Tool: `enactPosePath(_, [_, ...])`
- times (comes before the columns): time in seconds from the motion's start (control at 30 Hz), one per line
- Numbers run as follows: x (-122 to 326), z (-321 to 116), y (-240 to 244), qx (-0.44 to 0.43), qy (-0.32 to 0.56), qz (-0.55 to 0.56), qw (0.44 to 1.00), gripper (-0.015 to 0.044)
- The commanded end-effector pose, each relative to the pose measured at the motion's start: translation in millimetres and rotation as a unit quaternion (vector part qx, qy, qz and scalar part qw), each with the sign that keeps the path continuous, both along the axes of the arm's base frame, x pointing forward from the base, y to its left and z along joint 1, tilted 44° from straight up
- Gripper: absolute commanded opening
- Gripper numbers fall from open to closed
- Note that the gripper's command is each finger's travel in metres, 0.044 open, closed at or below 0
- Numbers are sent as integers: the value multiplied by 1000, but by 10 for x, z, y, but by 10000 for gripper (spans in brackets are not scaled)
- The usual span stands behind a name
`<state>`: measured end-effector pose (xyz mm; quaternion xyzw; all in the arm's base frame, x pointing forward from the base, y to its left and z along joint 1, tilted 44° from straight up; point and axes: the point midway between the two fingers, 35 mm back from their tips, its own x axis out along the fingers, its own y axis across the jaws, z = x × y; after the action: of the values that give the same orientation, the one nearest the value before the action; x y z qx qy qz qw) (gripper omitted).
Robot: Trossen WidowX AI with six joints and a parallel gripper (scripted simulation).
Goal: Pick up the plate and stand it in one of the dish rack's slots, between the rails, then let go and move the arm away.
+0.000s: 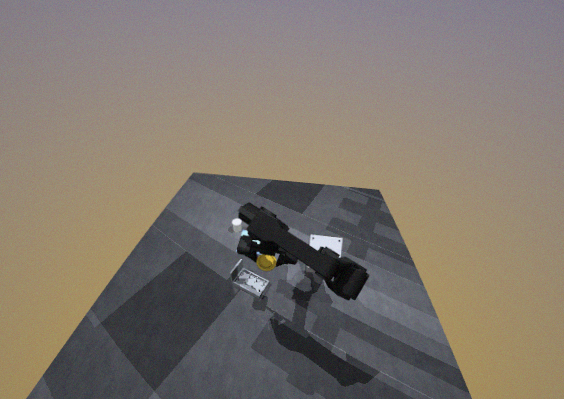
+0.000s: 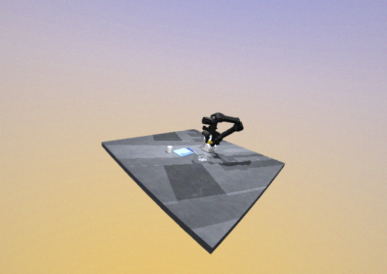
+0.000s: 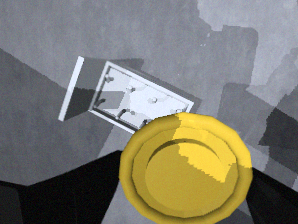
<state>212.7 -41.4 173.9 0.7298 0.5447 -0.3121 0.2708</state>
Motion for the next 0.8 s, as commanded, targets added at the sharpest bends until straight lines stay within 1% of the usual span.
enactPosePath(0.0, [-119, 55, 146, 14, 37, -50, 998, 0])
enactPosePath(0.2, [-280, 86, 317, 35, 92, -119, 988, 0])
enactPosePath(0.4, [-287, 81, 324, 34, 94, -120, 988, 0])
enactPosePath(0.77, [-393, -217, 394, -67, 122, -56, 989, 0])
